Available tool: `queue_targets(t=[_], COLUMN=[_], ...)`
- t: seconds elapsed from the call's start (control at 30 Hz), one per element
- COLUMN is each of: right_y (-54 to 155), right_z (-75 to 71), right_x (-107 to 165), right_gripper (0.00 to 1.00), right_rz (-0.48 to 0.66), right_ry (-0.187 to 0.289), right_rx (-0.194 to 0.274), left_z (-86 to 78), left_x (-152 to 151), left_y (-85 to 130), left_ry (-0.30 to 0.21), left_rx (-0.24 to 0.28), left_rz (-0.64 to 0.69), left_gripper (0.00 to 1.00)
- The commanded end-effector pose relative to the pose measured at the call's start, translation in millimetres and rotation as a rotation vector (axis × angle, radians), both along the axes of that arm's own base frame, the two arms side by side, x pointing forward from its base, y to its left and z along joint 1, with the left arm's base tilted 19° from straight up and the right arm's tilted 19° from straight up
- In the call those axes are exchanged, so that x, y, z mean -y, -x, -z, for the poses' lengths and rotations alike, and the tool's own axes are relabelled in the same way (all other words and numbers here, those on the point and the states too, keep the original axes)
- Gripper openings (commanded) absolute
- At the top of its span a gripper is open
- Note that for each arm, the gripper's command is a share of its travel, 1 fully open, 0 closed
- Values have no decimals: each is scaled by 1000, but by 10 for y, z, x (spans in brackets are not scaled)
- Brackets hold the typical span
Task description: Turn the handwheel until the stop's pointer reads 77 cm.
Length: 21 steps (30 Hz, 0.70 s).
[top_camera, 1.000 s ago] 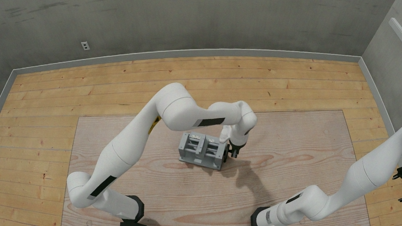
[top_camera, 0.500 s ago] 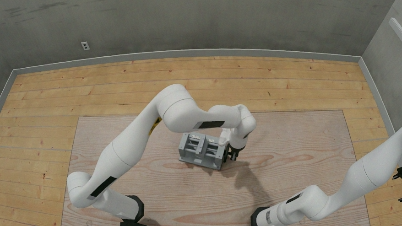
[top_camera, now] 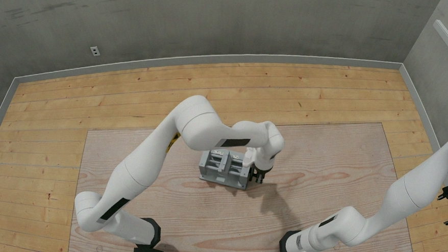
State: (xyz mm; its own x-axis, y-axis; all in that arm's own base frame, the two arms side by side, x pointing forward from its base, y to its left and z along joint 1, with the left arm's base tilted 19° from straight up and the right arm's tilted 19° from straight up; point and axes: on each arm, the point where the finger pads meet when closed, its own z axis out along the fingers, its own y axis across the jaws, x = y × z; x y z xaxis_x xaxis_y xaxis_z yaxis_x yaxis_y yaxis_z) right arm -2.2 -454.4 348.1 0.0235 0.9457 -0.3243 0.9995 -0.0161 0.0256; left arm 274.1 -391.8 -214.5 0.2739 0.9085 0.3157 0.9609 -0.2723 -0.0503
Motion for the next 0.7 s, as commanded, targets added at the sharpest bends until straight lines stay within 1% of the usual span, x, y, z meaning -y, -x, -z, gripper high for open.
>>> queue_targets(t=[0.0,0.33,0.5,0.67], right_y=[14,14,14,14], right_z=[-4,-4,-4,-4], right_x=[-9,-9,-9,-9], right_gripper=[1000,1000,1000,1000], right_rz=[-11,-11,-11,-11], right_ry=[-5,-5,-5,-5], right_rx=[-8,-8,-8,-8], left_z=[-51,-133,-235,-355], left_x=[-4,-17,-12,23], left_y=[68,180,246,266], left_ry=[0,-3,-6,-6], left_rx=[1,0,-1,-1], left_rz=[-8,-8,-8,-8], left_gripper=[160,160,160,160])
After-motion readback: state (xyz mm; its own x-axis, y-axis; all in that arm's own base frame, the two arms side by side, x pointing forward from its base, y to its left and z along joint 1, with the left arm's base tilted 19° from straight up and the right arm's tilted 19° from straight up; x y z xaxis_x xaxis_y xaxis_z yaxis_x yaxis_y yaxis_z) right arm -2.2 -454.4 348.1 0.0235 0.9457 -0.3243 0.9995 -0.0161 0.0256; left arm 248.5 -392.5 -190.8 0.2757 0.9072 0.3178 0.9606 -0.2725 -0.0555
